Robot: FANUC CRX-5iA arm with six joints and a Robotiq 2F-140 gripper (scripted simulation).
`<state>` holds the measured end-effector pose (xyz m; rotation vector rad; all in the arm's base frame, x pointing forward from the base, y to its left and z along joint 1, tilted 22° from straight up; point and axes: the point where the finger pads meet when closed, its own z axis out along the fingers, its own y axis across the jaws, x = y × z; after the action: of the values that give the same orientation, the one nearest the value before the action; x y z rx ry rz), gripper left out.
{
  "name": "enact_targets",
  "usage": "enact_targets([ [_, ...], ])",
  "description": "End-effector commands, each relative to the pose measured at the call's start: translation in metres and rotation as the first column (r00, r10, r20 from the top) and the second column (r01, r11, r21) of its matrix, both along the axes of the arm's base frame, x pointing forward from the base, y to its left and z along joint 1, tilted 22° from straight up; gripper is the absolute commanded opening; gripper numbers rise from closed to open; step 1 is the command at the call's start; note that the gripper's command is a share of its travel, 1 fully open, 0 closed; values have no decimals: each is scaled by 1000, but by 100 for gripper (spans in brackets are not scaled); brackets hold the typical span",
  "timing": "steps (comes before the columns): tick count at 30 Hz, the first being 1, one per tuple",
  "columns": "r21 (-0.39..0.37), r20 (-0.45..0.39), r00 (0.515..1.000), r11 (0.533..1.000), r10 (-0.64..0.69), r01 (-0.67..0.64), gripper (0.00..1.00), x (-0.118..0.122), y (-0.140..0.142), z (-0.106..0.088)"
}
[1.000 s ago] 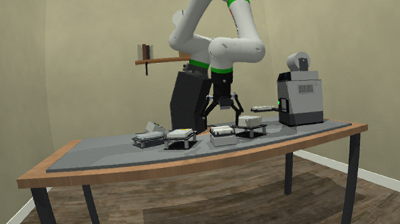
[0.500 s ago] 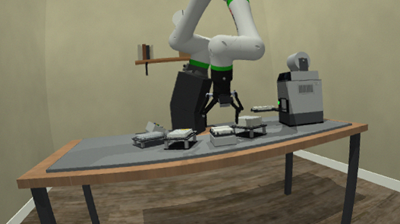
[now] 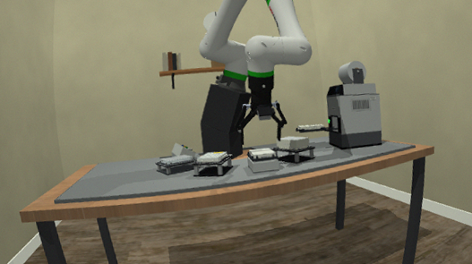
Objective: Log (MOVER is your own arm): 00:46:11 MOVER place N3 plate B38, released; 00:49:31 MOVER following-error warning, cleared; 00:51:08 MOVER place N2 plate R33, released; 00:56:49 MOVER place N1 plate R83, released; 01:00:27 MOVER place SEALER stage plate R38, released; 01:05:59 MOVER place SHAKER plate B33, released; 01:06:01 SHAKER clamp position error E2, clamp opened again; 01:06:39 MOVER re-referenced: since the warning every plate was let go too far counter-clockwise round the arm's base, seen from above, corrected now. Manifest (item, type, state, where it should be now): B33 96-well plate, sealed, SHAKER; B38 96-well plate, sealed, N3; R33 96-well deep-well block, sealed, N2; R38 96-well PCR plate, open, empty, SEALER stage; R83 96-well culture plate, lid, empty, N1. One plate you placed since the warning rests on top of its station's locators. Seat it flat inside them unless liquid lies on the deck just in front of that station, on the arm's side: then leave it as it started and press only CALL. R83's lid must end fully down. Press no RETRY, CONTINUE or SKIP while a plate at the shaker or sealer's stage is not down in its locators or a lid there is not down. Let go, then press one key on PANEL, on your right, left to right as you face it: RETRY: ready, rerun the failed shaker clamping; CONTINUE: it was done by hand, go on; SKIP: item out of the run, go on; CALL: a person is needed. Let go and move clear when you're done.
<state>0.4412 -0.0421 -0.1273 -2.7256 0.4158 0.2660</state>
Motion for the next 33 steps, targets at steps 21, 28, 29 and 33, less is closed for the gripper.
enact_targets([
  [21, -1, 1, 1000, 1000, 0, 0, 100, -9, -9, 32],
  [28, -1, 1, 1000, 1000, 0, 0, 100, -12, -11, 43],
  [29, -1, 1, 1000, 1000, 0, 0, 100, -13, -12, 44],
  [33, -1, 1, 1000, 1000, 0, 0, 100, -15, -13, 50],
])
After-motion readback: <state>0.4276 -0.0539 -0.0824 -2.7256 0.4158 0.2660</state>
